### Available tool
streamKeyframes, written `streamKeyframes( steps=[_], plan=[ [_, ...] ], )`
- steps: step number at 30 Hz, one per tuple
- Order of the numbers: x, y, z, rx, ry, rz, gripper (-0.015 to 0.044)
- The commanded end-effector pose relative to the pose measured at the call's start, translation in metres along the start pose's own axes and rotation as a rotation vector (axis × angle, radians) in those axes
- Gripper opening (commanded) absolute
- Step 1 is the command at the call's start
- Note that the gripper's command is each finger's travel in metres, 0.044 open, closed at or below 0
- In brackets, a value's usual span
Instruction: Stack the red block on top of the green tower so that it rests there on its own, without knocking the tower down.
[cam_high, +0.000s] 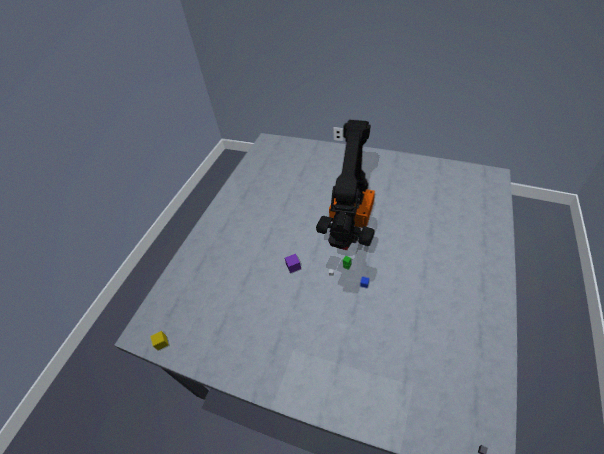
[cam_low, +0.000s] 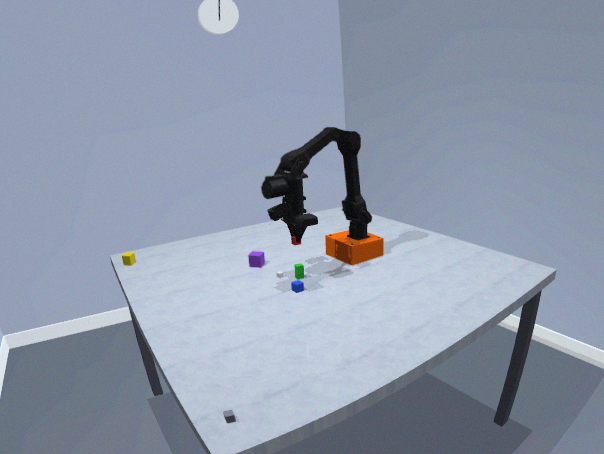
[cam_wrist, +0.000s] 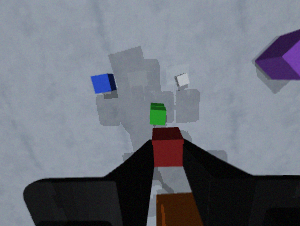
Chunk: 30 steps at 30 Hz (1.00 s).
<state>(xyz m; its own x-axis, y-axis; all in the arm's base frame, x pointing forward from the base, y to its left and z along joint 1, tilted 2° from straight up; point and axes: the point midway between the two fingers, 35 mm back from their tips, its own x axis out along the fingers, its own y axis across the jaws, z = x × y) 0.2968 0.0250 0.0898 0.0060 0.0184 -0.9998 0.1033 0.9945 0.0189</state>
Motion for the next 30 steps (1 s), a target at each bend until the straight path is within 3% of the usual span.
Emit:
streamKeyframes(
  steps=[1,10,30],
  plan=[
    [0.0,0.007,0.001,0.006,0.0,0.003,0.0],
    [0.04,0.007,0.001,0.006,0.0,0.003,0.0],
    [0.071,0.007,-0.004,0.006,0.001,0.003,0.0]
  ],
)
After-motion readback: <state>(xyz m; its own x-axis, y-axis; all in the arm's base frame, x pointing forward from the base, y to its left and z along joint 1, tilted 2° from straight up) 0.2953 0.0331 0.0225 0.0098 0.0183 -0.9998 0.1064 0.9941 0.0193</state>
